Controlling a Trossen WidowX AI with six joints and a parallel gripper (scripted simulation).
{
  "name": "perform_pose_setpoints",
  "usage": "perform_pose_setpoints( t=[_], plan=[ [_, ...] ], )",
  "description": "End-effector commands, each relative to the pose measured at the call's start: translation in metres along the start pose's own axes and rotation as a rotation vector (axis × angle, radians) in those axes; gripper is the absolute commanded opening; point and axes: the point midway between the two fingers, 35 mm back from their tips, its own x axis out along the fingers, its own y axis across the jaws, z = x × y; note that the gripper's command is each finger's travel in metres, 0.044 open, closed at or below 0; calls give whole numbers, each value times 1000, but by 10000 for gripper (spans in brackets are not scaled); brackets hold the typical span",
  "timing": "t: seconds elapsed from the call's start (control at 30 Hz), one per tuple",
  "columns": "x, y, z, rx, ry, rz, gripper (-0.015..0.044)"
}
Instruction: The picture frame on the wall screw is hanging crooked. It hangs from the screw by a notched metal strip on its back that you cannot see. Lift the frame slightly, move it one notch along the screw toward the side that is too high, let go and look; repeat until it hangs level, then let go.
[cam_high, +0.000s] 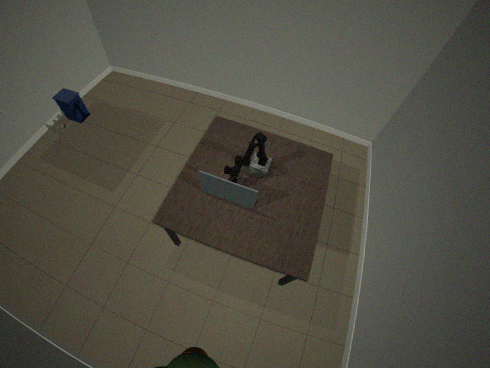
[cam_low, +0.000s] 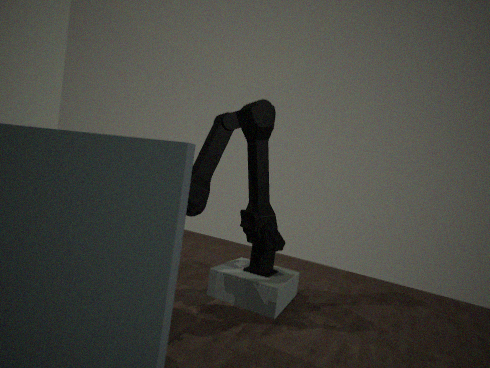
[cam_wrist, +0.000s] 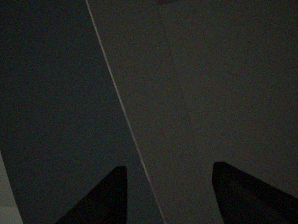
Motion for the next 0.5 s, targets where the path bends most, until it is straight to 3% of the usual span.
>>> perform_pose_setpoints(
  t=[0.0, 0.13, 0.33, 0.47],
  plan=[
    [0, 0, 0, -2, 0, -1, 260],
    [-11, 0, 2, -58, 0, -2, 260],
    [-97, -4, 1, -493, 6, -12, 260],
    [-100, -5, 1, -506, 6, -12, 260]
  ],
)
